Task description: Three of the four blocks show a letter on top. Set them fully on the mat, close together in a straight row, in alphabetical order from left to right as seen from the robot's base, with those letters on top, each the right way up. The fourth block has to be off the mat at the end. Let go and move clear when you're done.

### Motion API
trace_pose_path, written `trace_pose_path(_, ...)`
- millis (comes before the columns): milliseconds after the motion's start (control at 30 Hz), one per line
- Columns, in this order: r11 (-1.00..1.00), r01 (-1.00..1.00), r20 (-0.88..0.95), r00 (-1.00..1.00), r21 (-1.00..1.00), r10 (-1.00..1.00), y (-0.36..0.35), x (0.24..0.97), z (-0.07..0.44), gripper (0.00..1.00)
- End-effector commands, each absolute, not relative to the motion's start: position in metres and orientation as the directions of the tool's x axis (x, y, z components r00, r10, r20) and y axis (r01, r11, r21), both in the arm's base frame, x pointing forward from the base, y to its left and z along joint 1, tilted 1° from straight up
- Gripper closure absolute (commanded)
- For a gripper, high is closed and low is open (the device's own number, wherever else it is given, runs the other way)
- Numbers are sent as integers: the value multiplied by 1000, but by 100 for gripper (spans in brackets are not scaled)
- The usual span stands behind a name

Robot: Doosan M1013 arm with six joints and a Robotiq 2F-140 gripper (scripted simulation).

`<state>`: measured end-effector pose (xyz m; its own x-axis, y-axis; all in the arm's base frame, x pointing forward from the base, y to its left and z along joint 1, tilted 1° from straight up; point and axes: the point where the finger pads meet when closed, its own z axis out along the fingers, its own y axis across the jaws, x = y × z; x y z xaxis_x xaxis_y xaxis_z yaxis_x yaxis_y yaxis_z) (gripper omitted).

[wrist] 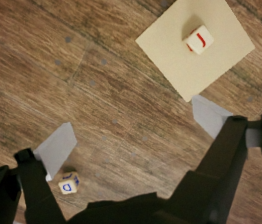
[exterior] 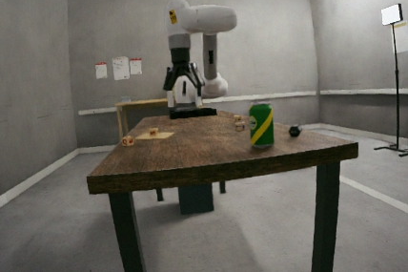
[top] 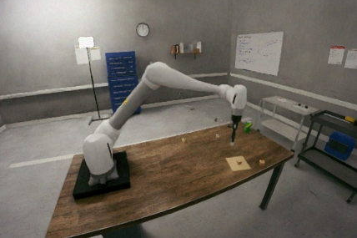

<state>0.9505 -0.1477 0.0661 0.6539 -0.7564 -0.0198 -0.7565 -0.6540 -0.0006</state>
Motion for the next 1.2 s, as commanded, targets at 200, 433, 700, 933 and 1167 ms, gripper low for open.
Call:
trace_pose_path(200, -865, -501, -19, 865, -11, -501, -104, 961, 68, 0)
trace_pose_path(433, -952, -307, -16, 952, -15, -306, -75, 967, 68, 0)
trace_pose_path(700, -998, -62, -12, 998, -18, -62, -42, 973, 68, 0)
trace_pose_path(933, -995, 100, -9, 995, -20, 100, -19, 975, 68, 0)
trace_pose_path(1167, -932, 362, -3, 932, -22, 362, 18, 979, 68, 0)
